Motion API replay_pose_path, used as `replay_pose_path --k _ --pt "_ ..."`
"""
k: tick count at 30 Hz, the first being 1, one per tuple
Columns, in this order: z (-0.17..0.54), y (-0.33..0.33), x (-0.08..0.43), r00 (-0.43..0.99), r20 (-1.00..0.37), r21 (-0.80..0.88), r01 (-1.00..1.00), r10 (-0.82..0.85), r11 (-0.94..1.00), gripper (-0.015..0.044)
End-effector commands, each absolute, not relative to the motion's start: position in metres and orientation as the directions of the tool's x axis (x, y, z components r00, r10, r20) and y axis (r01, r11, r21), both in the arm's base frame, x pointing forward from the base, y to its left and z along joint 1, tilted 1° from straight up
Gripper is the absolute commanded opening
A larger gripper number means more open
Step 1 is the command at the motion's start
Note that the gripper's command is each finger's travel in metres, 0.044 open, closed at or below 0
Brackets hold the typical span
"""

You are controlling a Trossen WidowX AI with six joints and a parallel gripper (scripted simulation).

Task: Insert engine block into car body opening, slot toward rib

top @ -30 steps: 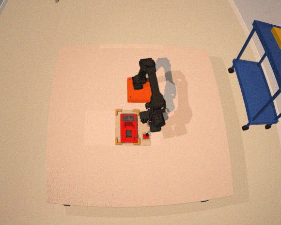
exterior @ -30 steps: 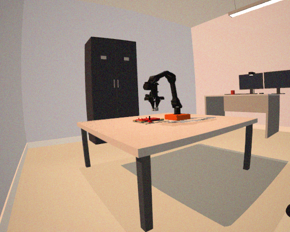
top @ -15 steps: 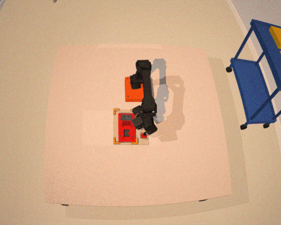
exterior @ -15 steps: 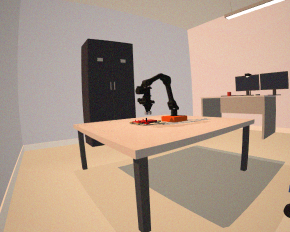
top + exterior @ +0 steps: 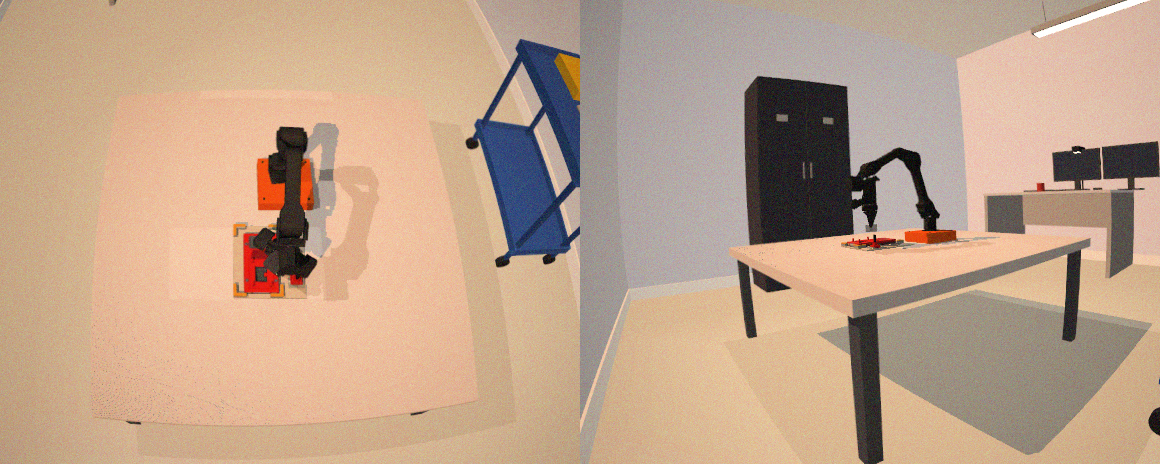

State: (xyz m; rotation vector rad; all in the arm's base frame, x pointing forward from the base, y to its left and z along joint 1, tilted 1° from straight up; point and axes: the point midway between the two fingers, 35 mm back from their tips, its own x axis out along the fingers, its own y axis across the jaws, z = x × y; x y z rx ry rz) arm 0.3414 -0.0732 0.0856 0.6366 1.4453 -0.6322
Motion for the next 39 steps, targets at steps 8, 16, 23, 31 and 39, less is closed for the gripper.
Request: replay_pose_path --k 8,16,23,31,39 --pt "0.073 -0.101 0.341 0.023 -1.0 0.002 0.509 -0.011 0.861 0.0" --pt "0.065 -0.122 0.338 0.022 -1.0 -0.006 0.314 -0.013 0.95 0.0" --pt "0.061 -0.134 0.336 0.021 -1.0 -0.01 0.195 -0.014 0.981 0.0026" --pt "0.061 -0.133 0.336 0.021 -1.0 -0.01 0.179 -0.014 0.984 0.0159" --pt "0.061 -0.133 0.336 0.021 -1.0 -0.011 0.147 -0.014 0.989 0.0159"
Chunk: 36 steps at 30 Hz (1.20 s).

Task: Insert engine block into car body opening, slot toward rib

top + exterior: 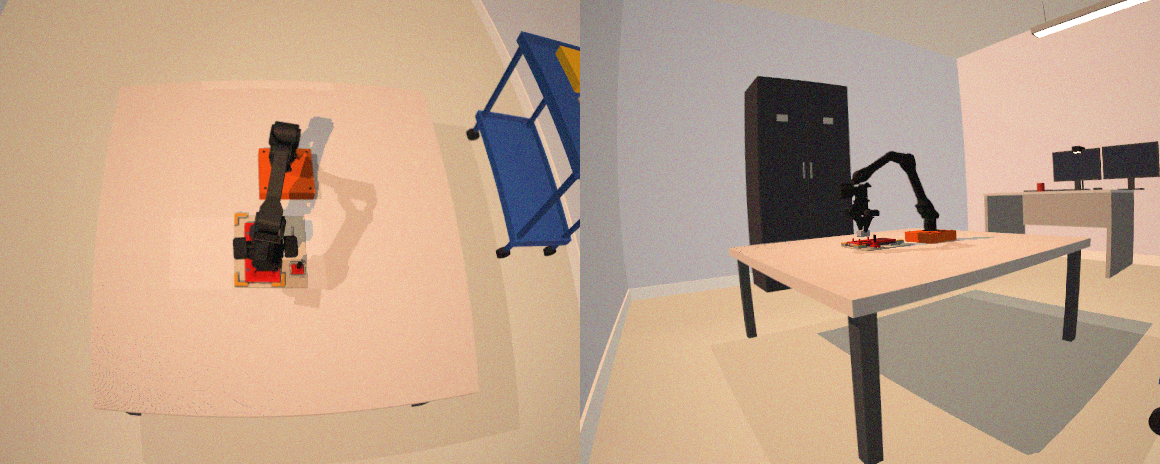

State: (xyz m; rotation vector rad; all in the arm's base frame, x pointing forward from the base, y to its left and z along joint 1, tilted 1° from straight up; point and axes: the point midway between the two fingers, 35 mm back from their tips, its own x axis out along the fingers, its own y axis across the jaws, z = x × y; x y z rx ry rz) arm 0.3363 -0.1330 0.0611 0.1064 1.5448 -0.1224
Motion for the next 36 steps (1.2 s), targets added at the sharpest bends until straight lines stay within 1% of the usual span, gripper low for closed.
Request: replay_pose_path --k 1,14,22,25,30,36 --pt "0.0605 -0.1328 0.3359 0.021 -1.0 -0.011 0.156 -0.014 0.988 0.0159" --pt "0.0605 -0.1325 0.3357 0.021 -1.0 -0.01 0.172 -0.014 0.985 0.0159" --pt "0.0603 -0.1326 0.3354 0.021 -1.0 -0.007 0.32 -0.014 0.947 0.0159" --pt "0.0603 -0.1326 0.3354 0.021 -1.0 -0.007 0.325 -0.014 0.946 0.0159" --pt "0.0603 -0.1326 0.3354 0.021 -1.0 -0.008 0.257 -0.014 0.966 0.0159" --pt "0.0603 -0.1325 0.3353 0.021 -1.0 -0.013 0.075 -0.014 0.997 0.0159"
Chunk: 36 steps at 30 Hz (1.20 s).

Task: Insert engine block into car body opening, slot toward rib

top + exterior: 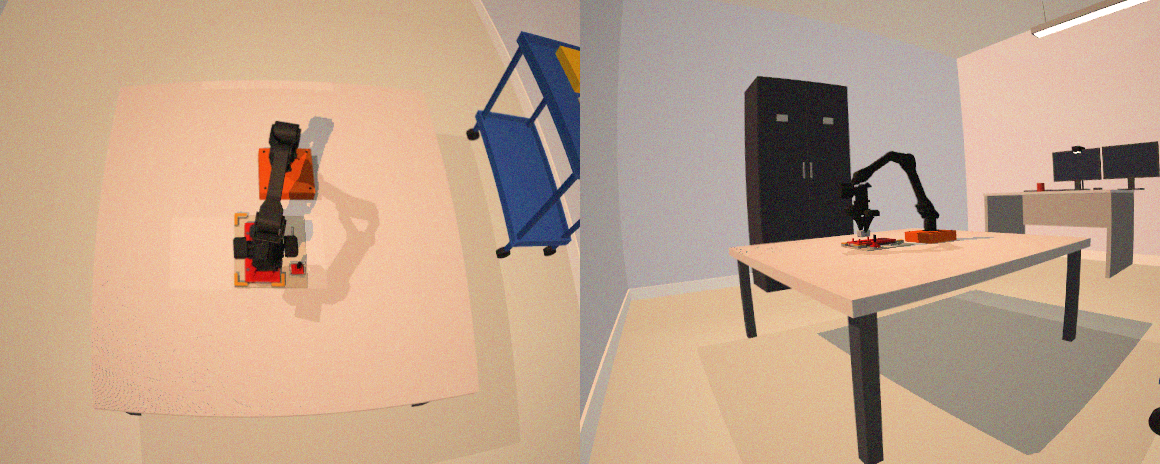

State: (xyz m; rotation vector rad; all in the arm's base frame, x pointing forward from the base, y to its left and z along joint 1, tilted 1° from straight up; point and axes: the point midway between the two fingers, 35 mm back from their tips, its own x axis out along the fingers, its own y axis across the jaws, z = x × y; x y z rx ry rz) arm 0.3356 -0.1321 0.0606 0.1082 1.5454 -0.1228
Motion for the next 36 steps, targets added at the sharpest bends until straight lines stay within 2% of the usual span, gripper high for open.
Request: replay_pose_path --k 1,8,20,30,36 --pt "0.0603 -0.1325 0.3353 0.021 -1.0 -0.013 0.059 -0.014 0.998 0.0159" --pt "0.0603 -0.1324 0.3353 0.021 -1.0 -0.012 0.101 -0.014 0.995 0.0159" --pt "0.0589 -0.1324 0.3353 0.021 -1.0 -0.007 0.308 -0.014 0.951 0.0159" --pt "0.0574 -0.1324 0.3352 0.021 -1.0 -0.011 0.141 -0.014 0.99 0.0159" --pt "0.0563 -0.1323 0.3353 0.021 -1.0 -0.01 0.175 -0.014 0.985 0.0159"
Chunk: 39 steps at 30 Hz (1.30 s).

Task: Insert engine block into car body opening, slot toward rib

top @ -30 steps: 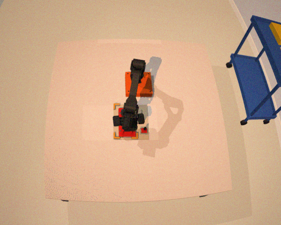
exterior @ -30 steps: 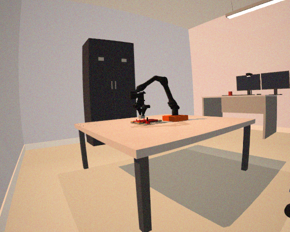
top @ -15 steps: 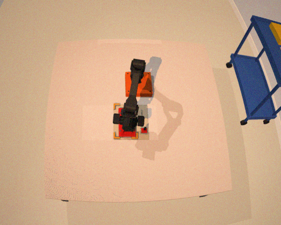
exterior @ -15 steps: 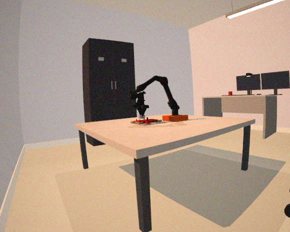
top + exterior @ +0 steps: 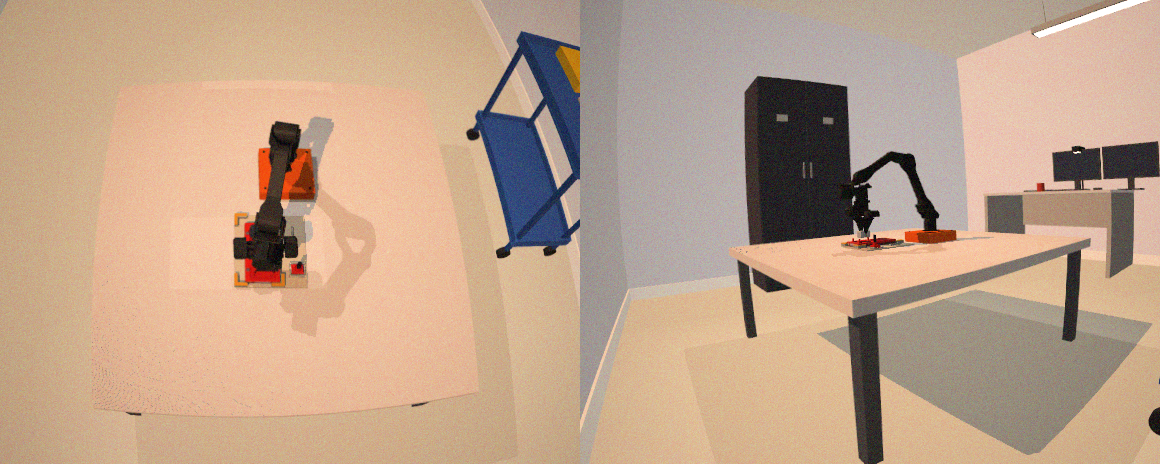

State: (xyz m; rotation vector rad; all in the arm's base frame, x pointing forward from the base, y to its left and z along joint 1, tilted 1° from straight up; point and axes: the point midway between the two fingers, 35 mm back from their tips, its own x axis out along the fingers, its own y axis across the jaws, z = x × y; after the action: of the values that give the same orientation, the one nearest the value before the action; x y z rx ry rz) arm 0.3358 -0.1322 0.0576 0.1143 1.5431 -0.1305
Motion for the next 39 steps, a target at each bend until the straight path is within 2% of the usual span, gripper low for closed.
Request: replay_pose_path --k 1,39 --pt "0.0561 -0.1323 0.3353 0.021 -1.0 -0.01 0.188 -0.014 0.982 0.0159" --pt "0.0479 -0.1327 0.3353 0.021 -1.0 -0.01 0.202 -0.014 0.979 0.0159"
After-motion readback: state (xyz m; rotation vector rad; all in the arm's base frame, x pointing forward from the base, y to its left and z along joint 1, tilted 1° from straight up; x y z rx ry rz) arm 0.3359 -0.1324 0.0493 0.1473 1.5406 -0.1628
